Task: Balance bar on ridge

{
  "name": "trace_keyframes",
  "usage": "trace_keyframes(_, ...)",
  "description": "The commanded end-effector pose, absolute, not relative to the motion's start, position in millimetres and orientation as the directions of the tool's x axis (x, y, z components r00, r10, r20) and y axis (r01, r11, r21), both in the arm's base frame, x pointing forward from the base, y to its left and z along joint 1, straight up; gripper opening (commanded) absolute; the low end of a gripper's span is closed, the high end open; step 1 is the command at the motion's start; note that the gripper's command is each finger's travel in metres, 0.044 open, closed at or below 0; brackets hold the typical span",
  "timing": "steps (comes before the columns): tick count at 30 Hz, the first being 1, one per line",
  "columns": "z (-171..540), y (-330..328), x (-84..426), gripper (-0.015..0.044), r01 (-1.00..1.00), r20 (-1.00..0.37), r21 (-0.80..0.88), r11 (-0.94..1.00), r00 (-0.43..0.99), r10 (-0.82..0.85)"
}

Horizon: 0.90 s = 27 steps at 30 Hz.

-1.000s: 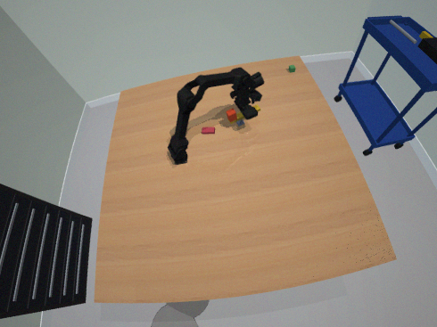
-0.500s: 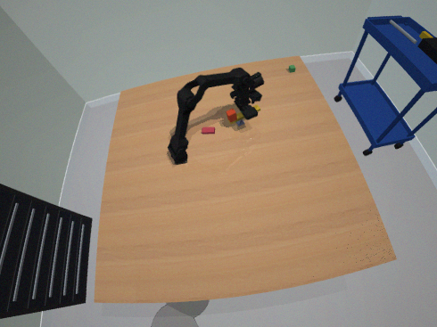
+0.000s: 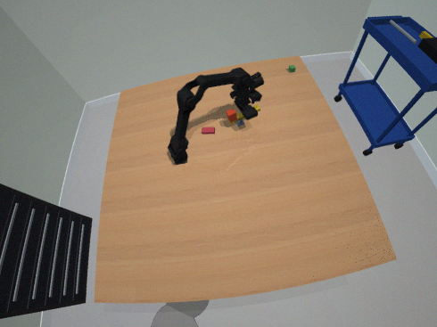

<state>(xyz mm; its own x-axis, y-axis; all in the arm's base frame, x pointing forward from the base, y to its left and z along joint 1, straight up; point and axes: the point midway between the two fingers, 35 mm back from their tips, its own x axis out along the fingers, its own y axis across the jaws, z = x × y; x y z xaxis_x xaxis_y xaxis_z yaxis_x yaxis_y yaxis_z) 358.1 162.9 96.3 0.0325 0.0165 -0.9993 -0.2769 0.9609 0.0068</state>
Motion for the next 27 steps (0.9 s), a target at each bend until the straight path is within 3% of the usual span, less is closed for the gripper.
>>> trace_keyframes(1, 95.2, 162.8, 358.3, 0.0000, -0.277, -0.999, 0.005, 0.961, 0.034, 0.016)
trace_keyframes(27, 93.0, 162.7, 358.3, 0.0000, -0.277, -0.999, 0.005, 0.961, 0.034, 0.015)
